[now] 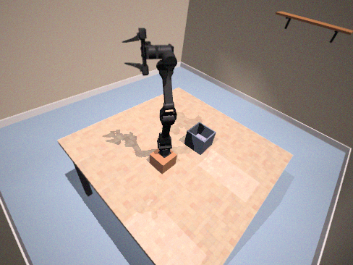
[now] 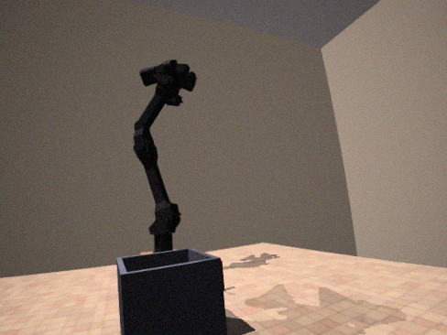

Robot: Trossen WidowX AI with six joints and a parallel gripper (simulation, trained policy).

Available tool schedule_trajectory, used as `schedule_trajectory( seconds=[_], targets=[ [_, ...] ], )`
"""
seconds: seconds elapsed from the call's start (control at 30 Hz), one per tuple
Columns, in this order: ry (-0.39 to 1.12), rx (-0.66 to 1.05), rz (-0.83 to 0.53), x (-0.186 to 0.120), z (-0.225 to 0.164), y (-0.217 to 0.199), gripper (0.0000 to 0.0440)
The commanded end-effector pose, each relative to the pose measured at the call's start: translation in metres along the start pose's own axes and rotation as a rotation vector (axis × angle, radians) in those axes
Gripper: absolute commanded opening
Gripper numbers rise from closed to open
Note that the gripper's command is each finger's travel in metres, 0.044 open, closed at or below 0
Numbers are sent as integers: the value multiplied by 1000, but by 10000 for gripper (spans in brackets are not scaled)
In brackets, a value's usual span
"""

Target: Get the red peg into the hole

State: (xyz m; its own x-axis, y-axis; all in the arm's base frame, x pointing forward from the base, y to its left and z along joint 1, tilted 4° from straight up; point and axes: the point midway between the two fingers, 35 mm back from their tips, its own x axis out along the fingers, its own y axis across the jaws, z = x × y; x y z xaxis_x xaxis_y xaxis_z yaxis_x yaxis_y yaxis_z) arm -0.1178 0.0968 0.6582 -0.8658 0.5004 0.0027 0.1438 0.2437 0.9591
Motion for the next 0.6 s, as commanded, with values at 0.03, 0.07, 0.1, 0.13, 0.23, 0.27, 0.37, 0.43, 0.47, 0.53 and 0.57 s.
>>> schedule_trajectory(
  seconds=[0.03, 0.07, 0.1, 0.13, 0.23, 0.27, 0.37, 0.43, 0.47, 0.53, 0.57],
  targets=[
    [-3, 64, 27, 0, 4, 4, 437],
    [-4, 97, 39, -1, 6, 6, 440],
    [-5, 130, 51, -1, 8, 8, 440],
    [-6, 162, 63, -1, 10, 9, 440],
    [-9, 260, 100, -3, 16, 14, 440],
    [-9, 292, 112, -3, 19, 16, 440],
    [-9, 390, 150, -5, 26, 20, 440],
    [-8, 454, 176, -6, 31, 23, 440],
    [-7, 486, 189, -7, 34, 25, 440],
    [-5, 550, 216, -9, 39, 28, 440],
    [-3, 582, 230, -10, 42, 29, 440]
  ],
)
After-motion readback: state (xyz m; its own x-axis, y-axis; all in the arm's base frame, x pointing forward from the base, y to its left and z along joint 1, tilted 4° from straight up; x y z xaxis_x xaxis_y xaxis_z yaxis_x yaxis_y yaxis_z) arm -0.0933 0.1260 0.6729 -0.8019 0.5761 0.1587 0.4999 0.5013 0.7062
